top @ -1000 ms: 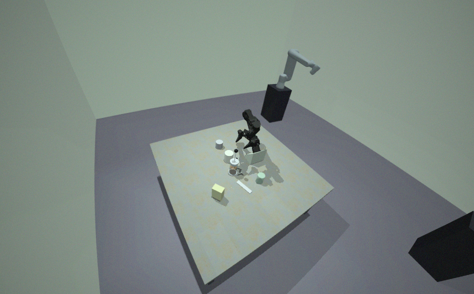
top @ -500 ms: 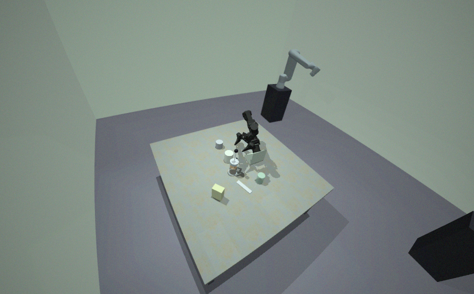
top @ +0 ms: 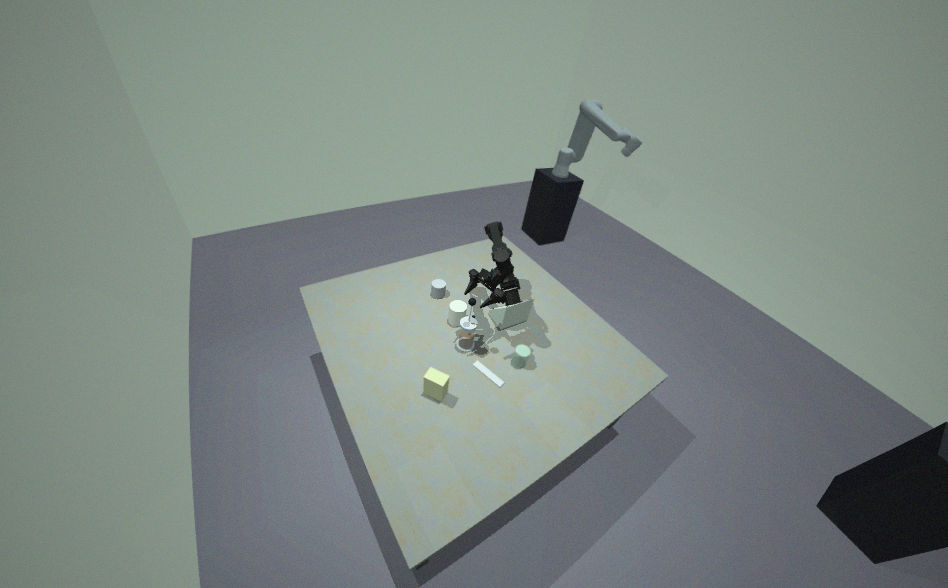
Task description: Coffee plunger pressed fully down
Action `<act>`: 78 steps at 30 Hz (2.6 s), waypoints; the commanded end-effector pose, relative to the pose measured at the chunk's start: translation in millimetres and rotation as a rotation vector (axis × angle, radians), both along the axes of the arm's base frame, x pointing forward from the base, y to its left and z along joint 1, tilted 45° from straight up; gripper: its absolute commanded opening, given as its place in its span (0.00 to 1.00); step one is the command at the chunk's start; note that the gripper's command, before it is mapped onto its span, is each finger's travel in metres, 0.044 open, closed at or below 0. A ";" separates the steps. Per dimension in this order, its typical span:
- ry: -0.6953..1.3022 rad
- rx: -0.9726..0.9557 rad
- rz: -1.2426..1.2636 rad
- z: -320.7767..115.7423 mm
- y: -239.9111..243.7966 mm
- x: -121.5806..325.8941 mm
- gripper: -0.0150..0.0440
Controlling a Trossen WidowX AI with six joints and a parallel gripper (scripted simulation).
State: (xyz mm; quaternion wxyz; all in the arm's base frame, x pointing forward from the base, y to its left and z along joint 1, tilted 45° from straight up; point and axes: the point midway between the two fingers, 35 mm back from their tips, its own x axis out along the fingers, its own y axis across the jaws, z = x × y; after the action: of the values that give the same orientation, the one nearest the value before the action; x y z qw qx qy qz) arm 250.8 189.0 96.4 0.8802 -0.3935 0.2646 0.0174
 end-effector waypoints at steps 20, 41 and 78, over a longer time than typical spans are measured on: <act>0.002 -0.005 0.003 -3.8 -2.4 6.0 0.46; 0.006 -0.003 0.002 -23.3 -15.3 10.5 0.46; 0.004 -0.004 0.004 -67.2 -56.0 20.0 0.46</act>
State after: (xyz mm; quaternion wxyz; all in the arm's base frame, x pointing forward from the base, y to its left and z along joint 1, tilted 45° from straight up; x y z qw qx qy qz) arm 272.9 144.2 41.8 0.8872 -0.3869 0.2508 0.0186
